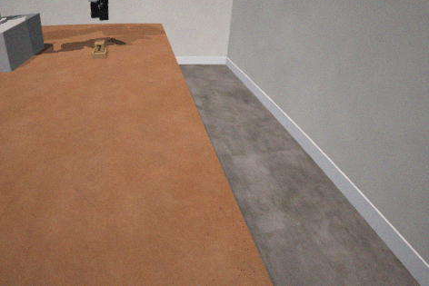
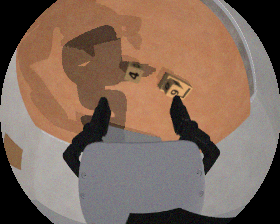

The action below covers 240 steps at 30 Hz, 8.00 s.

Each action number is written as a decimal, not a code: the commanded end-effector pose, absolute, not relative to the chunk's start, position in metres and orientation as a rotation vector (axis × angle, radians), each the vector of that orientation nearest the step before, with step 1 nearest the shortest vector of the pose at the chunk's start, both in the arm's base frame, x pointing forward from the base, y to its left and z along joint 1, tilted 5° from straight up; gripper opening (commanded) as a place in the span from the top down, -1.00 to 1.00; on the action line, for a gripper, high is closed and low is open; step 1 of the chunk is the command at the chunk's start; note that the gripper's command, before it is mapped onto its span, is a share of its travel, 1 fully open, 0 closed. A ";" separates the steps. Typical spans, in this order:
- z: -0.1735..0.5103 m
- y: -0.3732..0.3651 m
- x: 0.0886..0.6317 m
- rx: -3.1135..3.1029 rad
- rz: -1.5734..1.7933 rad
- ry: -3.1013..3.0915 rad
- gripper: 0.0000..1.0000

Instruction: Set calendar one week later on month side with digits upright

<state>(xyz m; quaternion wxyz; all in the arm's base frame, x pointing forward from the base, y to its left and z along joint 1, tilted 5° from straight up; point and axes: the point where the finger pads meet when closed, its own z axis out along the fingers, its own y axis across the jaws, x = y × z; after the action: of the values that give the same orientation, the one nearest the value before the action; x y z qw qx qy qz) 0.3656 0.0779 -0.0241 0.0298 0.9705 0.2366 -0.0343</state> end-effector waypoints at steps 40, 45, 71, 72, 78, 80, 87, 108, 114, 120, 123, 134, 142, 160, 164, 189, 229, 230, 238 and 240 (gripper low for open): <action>-0.021 0.042 0.369 2.059 -0.130 2.372 -1.00; -0.021 0.037 0.369 1.864 -0.130 2.536 -1.00; -0.020 0.018 0.371 0.955 -0.119 3.027 -1.00; -0.020 0.015 0.371 0.840 -0.117 3.064 -1.00; -0.020 0.010 0.371 0.559 -0.112 3.134 -1.00; -0.020 0.008 0.371 0.470 -0.110 3.151 -1.00; -0.020 0.005 0.371 0.271 -0.105 3.179 -1.00; -0.019 -0.003 0.372 -0.131 -0.094 3.196 0.01; -0.019 -0.003 0.372 -0.131 -0.094 3.196 0.01; -0.019 -0.003 0.372 -0.131 -0.094 3.196 0.01; -0.019 -0.003 0.372 -0.131 -0.094 3.196 0.01; -0.019 -0.003 0.372 -0.131 -0.094 3.196 0.01; -0.019 -0.003 0.372 -0.131 -0.094 3.196 0.01; -0.031 -0.004 0.371 -0.132 -0.094 3.197 0.01; -0.037 -0.004 0.371 -0.132 -0.094 3.197 0.01; -0.066 -0.007 0.370 -0.132 -0.094 3.197 0.01; -0.070 -0.007 0.369 -0.132 -0.094 3.197 0.01; -0.070 -0.007 0.369 -0.132 -0.094 3.197 0.01; -0.070 -0.007 0.369 -0.132 -0.094 3.197 0.01; -0.070 -0.007 0.369 -0.132 -0.094 3.197 0.01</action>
<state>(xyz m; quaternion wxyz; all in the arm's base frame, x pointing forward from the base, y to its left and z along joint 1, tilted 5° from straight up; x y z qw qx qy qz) 0.3682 -0.0073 -0.0714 -0.0312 -0.0411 0.9982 -0.0292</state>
